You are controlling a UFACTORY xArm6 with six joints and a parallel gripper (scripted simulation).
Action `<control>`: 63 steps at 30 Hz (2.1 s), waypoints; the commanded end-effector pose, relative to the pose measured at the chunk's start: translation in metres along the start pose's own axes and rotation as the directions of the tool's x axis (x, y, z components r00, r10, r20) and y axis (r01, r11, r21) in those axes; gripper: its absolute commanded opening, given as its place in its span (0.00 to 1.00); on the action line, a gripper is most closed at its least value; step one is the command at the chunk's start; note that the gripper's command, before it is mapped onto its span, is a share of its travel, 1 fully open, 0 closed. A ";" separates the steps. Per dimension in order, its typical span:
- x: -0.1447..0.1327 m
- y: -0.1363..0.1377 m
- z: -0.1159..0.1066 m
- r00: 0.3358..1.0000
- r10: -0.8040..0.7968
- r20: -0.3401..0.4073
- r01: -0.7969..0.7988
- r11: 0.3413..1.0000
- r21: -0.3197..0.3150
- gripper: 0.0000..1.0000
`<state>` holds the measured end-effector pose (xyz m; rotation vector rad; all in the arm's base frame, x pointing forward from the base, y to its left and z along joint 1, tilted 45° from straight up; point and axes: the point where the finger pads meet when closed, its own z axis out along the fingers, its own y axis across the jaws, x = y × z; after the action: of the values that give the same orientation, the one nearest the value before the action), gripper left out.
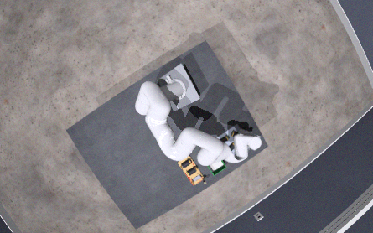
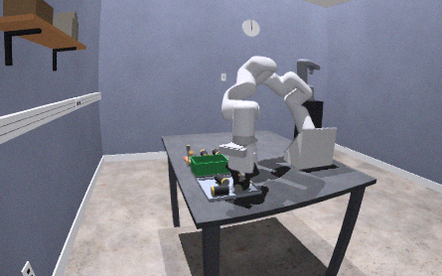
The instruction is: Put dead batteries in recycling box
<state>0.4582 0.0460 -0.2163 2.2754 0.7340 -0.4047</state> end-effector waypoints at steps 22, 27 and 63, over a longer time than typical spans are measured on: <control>0.001 0.001 -0.002 1.000 0.001 -0.004 -0.001 1.000 0.000 0.28; 0.001 0.001 -0.002 1.000 0.001 -0.004 -0.001 1.000 0.000 0.28; 0.001 0.001 -0.125 1.000 0.001 -0.004 -0.001 1.000 -0.001 0.28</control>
<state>0.4671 0.1220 -0.1423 2.2782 0.7375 -0.3990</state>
